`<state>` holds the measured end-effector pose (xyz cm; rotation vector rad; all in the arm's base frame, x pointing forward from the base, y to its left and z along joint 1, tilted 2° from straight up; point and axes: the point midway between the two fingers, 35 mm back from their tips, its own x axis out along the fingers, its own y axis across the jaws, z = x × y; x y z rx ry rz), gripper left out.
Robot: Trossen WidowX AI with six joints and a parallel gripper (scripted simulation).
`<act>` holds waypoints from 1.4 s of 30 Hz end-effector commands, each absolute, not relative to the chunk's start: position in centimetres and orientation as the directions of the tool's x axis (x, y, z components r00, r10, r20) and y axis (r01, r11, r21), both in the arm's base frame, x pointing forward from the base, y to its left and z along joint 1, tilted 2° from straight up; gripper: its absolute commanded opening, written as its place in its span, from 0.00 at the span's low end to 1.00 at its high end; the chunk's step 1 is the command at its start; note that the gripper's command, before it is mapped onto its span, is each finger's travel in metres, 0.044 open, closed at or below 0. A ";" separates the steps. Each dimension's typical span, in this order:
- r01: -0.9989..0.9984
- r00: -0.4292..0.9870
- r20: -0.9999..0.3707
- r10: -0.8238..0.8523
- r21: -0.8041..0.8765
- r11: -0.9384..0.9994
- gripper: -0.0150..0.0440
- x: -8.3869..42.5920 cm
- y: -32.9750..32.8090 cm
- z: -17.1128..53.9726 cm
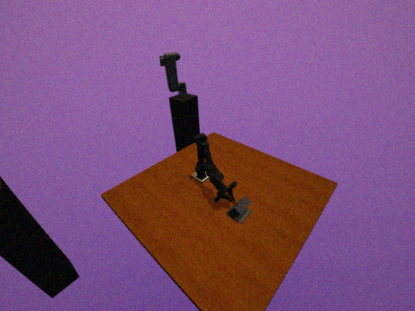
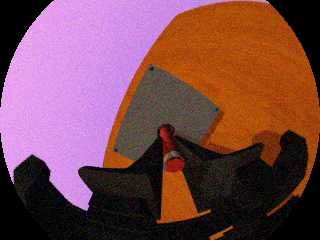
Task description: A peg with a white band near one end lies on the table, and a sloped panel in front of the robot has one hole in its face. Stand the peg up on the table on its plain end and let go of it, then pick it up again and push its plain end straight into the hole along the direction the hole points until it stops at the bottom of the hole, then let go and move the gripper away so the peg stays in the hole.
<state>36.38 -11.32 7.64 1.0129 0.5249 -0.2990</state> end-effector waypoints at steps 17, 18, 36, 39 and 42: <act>0.470 0.838 -0.545 0.002 0.724 0.504 0.25 36.7 -11.3 7.5; 0.470 0.838 -0.545 0.002 0.724 0.504 0.25 36.7 -11.3 7.5; 0.470 0.838 -0.546 0.002 0.724 0.504 1.00 36.5 -11.4 7.7; 0.471 0.838 -0.546 0.001 0.724 0.504 1.00 36.2 -11.4 7.9; 0.471 0.838 -0.546 0.001 0.724 0.504 1.00 36.0 -11.5 8.1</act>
